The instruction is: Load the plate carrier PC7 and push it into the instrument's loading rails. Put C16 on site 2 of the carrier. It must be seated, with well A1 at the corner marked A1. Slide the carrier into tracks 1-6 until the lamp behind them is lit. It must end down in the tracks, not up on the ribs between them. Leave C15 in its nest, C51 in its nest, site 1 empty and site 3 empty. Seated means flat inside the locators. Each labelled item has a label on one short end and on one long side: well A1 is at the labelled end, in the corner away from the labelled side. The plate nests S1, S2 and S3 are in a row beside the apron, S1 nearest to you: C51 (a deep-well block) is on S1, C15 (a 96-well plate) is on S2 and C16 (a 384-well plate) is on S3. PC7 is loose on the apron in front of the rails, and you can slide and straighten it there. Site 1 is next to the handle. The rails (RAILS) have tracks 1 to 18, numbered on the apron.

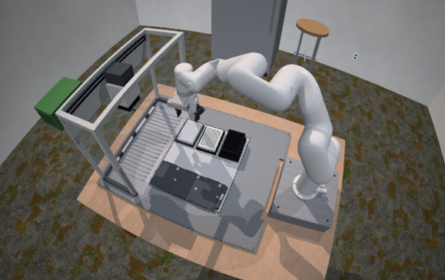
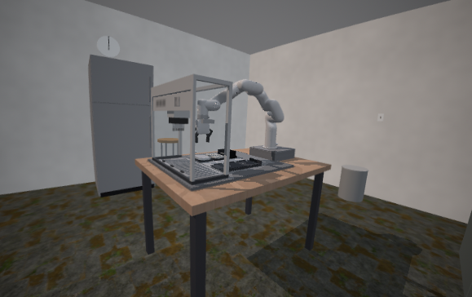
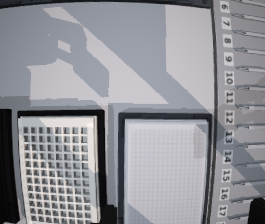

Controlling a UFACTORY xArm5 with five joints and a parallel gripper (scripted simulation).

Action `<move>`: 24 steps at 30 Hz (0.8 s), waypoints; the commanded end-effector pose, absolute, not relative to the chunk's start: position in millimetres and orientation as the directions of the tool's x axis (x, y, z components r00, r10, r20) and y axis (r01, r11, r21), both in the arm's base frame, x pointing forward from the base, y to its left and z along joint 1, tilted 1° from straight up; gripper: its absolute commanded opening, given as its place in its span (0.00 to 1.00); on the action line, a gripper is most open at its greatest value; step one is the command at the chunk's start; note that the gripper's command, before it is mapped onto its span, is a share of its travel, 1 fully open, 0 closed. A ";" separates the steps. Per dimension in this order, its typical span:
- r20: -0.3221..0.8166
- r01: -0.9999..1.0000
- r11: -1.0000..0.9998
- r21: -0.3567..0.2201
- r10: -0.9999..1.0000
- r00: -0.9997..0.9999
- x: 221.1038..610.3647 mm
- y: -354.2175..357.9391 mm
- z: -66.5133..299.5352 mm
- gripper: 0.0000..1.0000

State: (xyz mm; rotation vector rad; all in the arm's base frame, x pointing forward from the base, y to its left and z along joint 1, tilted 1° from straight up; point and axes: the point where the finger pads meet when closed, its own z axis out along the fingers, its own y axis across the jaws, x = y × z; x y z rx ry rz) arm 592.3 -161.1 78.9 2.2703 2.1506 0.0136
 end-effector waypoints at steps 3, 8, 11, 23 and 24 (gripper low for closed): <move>-0.005 0.998 -0.054 0.021 0.999 0.054 593.9 -161.5 74.2 1.00; -0.005 0.998 -0.054 0.021 0.999 0.054 594.1 -161.6 65.9 1.00; -0.005 0.998 -0.054 0.021 0.999 0.054 594.2 -161.6 60.9 1.00; -0.005 0.998 -0.054 0.021 0.999 0.054 594.5 -161.7 44.2 1.00; -0.005 0.998 -0.054 0.021 0.999 0.054 594.5 -161.7 42.5 1.00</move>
